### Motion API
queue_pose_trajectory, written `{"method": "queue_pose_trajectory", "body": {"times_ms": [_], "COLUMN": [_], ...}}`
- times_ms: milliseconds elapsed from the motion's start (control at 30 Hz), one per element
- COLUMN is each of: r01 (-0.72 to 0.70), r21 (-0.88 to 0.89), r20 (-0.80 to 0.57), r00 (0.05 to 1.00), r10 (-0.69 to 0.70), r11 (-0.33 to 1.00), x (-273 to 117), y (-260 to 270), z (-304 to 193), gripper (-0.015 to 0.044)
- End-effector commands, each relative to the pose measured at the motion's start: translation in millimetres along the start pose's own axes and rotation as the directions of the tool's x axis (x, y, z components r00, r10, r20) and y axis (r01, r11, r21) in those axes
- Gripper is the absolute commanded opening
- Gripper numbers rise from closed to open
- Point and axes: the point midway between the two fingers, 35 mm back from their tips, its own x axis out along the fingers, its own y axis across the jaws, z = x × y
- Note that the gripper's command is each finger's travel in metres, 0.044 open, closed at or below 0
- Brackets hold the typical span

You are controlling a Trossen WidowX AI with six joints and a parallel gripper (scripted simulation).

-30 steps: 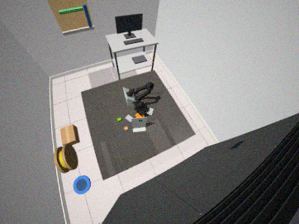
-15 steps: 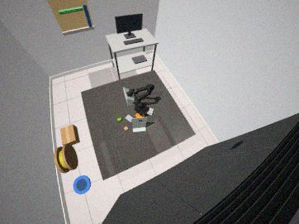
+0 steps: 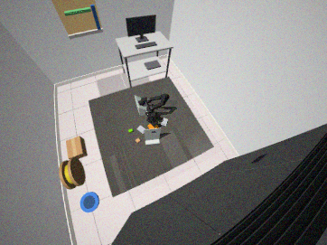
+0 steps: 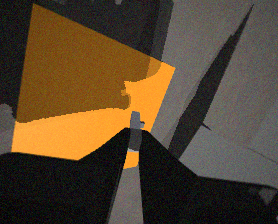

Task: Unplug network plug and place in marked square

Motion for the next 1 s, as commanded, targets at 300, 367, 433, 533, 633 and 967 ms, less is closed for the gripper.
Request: {"method": "queue_pose_trajectory", "body": {"times_ms": [300,367,433,533,633,967], "r01": [-0.003,-0.003,-0.003,-0.004,-0.004,-0.003], "r21": [0.011,0.011,0.011,0.011,0.011,0.006], "r20": [-0.004,-0.004,-0.004,-0.005,-0.005,-0.001], "r00": [1.0,1.0,1.0,1.0,1.0,1.0], "r10": [0.003,0.003,0.003,0.004,0.004,0.003], "r11": [1.0,1.0,1.0,1.0,1.0,1.0], "x": [7.4,7.7,7.8,8.6,9.7,9.4], "y": [10.0,10.4,10.2,9.7,10.2,9.8], "z": [-0.7,-0.7,-0.5,0.4,1.2,2.3], "gripper": [0.0,0.0,0.0,0.0,0.0,0.0]}}
